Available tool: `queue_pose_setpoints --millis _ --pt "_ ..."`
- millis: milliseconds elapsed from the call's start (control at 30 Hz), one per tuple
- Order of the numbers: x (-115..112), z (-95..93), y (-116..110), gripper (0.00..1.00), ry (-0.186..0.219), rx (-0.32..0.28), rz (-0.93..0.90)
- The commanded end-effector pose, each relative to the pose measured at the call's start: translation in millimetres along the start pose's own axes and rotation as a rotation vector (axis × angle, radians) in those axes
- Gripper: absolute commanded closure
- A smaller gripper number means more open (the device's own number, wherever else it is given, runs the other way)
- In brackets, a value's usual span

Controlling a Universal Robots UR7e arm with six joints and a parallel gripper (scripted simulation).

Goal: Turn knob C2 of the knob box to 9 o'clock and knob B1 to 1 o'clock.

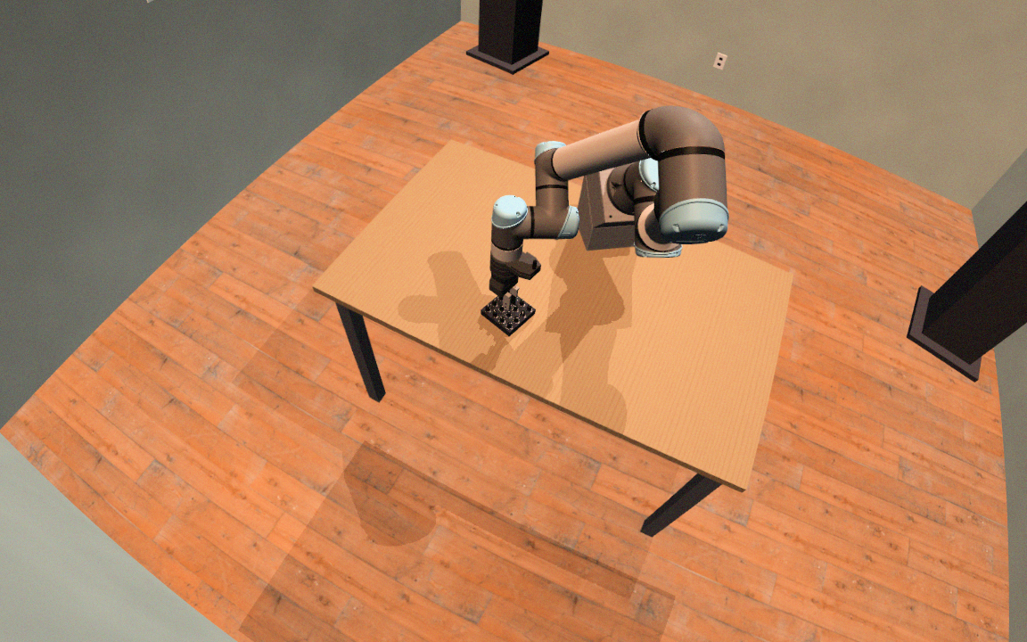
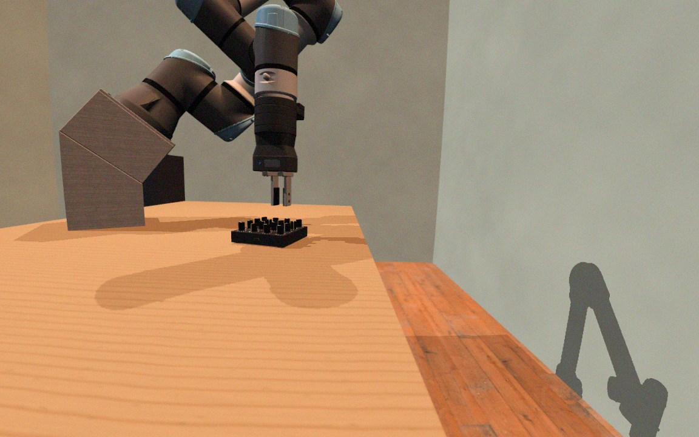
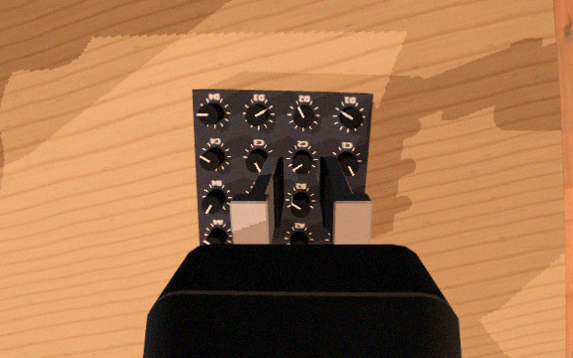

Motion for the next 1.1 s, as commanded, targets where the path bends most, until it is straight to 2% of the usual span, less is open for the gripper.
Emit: queue_pose_setpoints --millis 0,500,767,833,1067 --pt "0.2 0.3 -0.1 0.54 -0.001 0.0 0.0" --pt "0.8 1.4 1.0 0.54 -0.001 0.0 -0.071" --pt "2.4 4.2 3.3 0.54 -0.001 0.0 -0.266" --pt "2.4 4.2 3.3 0.54 -0.001 0.0 -0.266" --pt "4.0 7.5 4.9 0.54 -0.001 0.0 -0.503"
Point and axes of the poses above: the point where the finger pads meet when closed, its own z axis back along the fingers, its own x axis across the jaws, y = z × x, the point moved 10 cm from there along z, back along the fingers, and after that the axes turned 5 degrees about -z, right-handed, at the moved point
